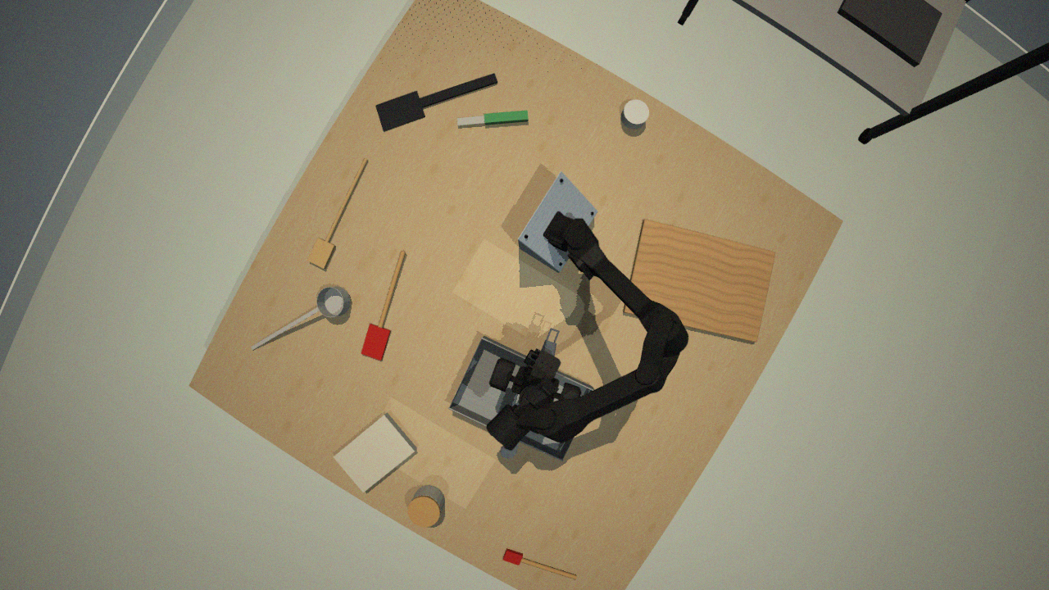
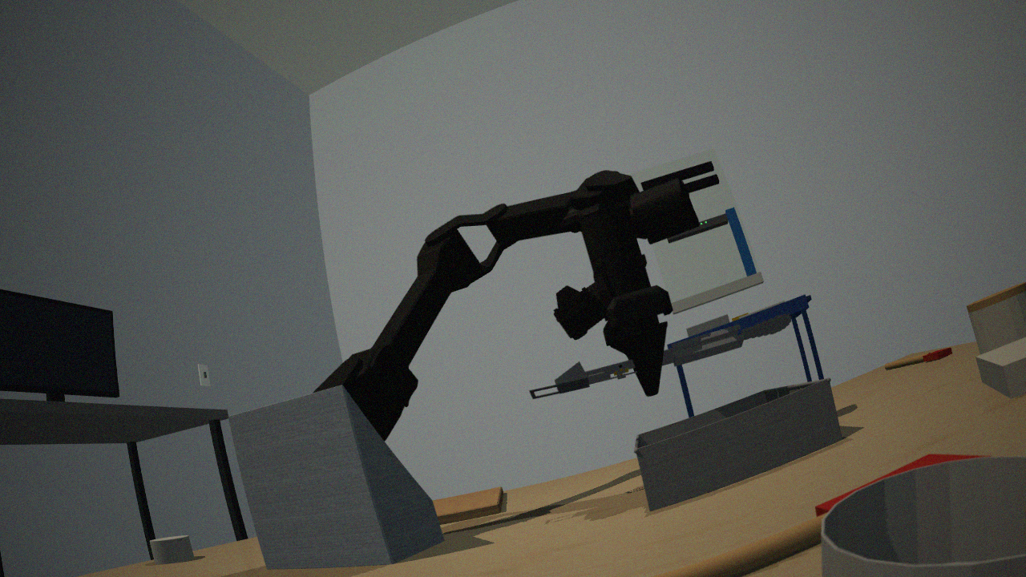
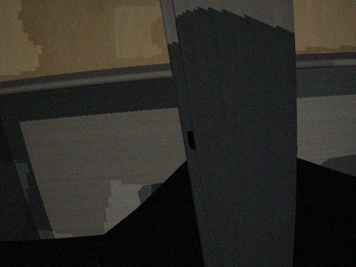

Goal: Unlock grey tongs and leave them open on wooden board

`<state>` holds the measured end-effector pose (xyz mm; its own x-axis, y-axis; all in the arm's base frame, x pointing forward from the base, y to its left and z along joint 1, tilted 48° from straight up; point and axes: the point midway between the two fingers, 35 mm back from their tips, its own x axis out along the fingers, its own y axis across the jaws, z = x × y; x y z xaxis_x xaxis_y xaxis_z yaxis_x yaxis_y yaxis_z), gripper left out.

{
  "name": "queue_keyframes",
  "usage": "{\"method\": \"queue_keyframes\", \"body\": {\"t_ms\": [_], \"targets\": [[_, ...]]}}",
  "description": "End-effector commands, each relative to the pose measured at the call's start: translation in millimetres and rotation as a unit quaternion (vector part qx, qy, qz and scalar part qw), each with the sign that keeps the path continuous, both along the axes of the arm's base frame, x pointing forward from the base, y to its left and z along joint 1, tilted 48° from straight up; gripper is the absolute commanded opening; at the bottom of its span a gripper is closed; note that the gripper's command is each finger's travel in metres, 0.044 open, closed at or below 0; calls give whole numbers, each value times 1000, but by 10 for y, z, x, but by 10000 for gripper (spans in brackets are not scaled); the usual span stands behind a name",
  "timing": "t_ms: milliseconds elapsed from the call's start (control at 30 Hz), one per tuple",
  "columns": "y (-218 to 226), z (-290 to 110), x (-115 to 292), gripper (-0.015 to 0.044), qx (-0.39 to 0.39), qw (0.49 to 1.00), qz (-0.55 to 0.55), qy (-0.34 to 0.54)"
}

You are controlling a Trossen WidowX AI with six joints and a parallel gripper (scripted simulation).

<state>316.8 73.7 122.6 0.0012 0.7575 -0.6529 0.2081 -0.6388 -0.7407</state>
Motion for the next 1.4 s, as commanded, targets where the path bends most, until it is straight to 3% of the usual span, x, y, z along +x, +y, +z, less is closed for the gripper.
{"method": "queue_keyframes", "body": {"t_ms": [0,267,700,1033,1367], "targets": [[-14,-13,12,-150,-16,1000,-9,-1],[-1,8,6,-150,-13,1000,6,-16],[121,193,-59,-150,-18,966,169,-197],[216,339,-125,-150,-21,896,293,-333],[308,484,-201,-150,-21,791,406,-456]]}}
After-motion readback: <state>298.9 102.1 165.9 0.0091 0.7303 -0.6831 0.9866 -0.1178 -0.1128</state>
